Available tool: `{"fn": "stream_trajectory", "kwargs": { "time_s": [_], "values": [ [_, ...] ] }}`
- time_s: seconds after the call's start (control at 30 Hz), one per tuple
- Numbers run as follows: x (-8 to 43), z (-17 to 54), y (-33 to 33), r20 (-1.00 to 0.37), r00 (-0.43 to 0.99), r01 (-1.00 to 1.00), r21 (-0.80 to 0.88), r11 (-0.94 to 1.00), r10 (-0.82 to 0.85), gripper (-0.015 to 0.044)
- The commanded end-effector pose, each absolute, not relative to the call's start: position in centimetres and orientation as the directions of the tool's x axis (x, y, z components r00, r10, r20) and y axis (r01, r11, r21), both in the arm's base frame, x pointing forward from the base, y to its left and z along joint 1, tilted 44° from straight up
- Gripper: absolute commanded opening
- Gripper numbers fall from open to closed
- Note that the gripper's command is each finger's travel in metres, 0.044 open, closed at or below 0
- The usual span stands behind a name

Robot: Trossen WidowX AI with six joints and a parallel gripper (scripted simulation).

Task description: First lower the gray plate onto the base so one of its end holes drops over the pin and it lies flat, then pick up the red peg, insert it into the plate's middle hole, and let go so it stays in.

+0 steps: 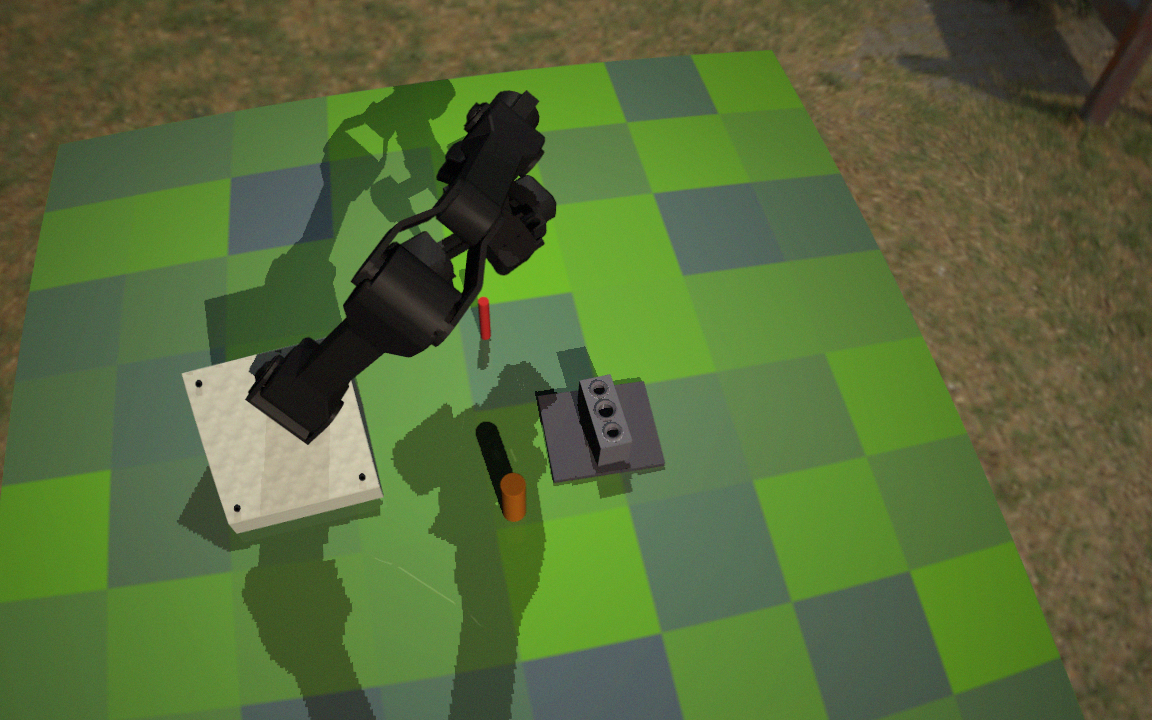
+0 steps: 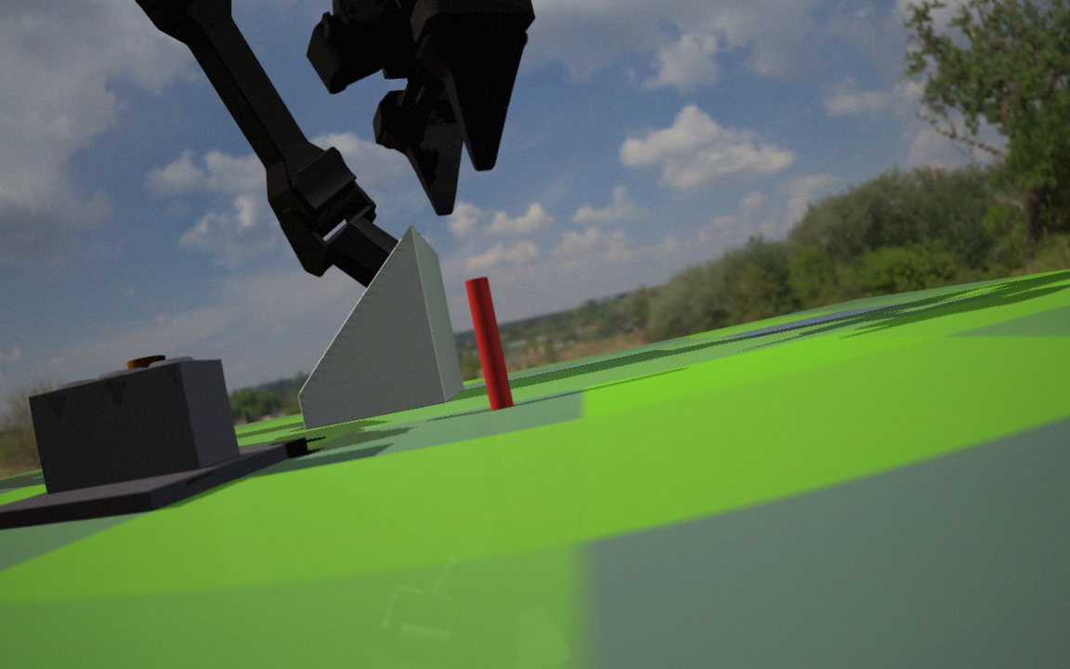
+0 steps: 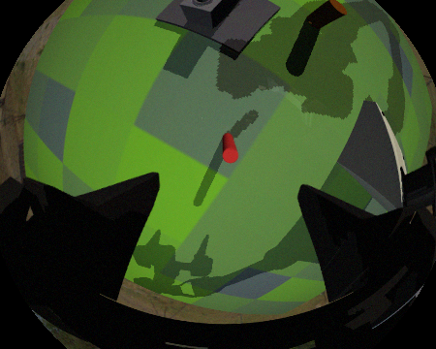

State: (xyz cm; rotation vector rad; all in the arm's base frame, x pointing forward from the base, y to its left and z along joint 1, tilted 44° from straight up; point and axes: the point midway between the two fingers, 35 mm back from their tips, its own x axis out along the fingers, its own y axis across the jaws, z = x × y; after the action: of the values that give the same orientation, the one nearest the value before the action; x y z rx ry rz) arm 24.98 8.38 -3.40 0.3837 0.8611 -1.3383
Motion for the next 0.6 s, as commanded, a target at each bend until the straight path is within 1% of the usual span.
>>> {"fn": "stream_trajectory", "kwargs": {
  "time_s": [0.0, 0.57],
  "values": [
    [25.1, -4.9, 6.8, -0.726, -0.014, 0.946, -0.232, 0.226, -0.687, 0.044],
    [24.9, -6.9, 4.9, -0.726, -0.014, 0.946, -0.232, 0.226, -0.688, 0.044]
  ]
}}
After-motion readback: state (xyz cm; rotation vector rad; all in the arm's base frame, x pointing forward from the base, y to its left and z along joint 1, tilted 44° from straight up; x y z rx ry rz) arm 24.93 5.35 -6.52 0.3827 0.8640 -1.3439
